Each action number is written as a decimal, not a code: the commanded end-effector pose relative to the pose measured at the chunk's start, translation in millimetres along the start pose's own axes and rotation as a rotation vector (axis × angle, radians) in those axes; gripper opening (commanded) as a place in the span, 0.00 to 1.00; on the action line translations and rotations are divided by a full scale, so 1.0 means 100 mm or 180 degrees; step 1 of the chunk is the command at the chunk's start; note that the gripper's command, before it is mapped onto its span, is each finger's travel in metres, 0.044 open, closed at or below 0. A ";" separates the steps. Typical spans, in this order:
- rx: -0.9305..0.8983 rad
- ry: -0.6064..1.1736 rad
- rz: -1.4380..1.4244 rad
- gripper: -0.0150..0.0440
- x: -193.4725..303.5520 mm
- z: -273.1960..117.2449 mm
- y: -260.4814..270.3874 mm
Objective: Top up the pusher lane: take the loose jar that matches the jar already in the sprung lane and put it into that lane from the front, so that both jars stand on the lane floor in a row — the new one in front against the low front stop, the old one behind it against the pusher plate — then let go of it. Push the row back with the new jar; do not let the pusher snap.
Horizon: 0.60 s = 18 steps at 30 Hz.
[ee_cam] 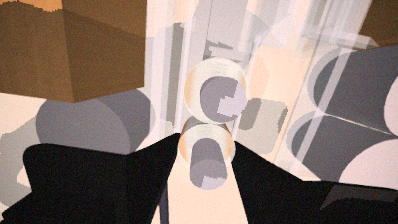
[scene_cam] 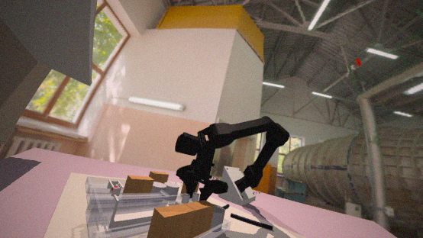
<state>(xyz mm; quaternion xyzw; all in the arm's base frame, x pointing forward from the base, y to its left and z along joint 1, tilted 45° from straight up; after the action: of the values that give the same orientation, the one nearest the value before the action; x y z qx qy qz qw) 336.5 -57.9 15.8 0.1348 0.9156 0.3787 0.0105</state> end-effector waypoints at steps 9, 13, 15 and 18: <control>-0.0037 -0.0031 -0.0017 0.25 0.00 0.00 0.02; -0.0037 -0.0031 -0.0017 0.25 0.01 0.00 0.02; -0.0037 -0.0031 -0.0017 0.25 0.01 0.00 0.02; -0.0037 -0.0031 -0.0017 0.25 0.01 0.00 0.02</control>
<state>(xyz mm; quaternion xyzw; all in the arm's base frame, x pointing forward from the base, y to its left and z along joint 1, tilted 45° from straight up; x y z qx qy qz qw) 334.0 -57.4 15.8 0.1358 0.9153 0.3791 0.0110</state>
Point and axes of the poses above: the point midway between the two fingers, 35 mm back from their tips, its own z axis out along the fingers, its own y axis across the jaws, x = y × z, the point moved 2 cm from there along -z, back along the fingers, and after that the axes turned 9 degrees about z, right-handed, at the moved point
